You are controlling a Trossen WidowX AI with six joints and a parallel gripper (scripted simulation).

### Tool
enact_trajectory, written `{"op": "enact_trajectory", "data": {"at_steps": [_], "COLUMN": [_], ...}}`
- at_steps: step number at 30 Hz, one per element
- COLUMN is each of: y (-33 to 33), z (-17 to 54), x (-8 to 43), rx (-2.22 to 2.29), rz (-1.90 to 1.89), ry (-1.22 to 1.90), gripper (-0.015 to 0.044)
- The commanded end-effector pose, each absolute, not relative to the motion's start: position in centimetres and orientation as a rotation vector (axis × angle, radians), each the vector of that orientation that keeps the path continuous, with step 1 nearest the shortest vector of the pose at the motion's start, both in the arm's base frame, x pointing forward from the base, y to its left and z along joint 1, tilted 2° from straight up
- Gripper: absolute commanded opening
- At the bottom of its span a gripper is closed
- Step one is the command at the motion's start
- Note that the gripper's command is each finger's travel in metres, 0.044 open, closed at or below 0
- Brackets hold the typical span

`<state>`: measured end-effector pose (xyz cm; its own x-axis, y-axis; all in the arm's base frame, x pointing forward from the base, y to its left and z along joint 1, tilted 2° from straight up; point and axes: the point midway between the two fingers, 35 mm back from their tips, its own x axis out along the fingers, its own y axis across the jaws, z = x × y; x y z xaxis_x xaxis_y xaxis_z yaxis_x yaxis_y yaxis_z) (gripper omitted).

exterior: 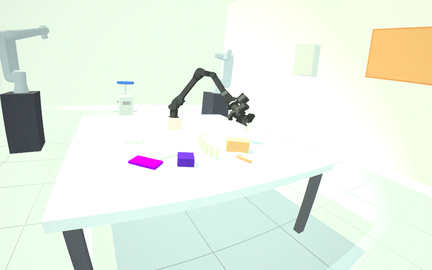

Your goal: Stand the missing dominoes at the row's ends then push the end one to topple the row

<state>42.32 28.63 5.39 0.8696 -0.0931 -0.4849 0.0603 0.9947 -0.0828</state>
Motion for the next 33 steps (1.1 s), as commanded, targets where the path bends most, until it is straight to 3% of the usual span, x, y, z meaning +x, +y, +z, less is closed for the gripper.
{"op": "enact_trajectory", "data": {"at_steps": [1, 33], "y": [28.6, 23.3], "z": [5.6, 7.8], "x": [41.6, 32.9], "rx": [-0.074, 0.017], "rz": [-0.097, -0.333], "ry": [0.435, 0.036], "gripper": [0.0030, 0.0030]}}
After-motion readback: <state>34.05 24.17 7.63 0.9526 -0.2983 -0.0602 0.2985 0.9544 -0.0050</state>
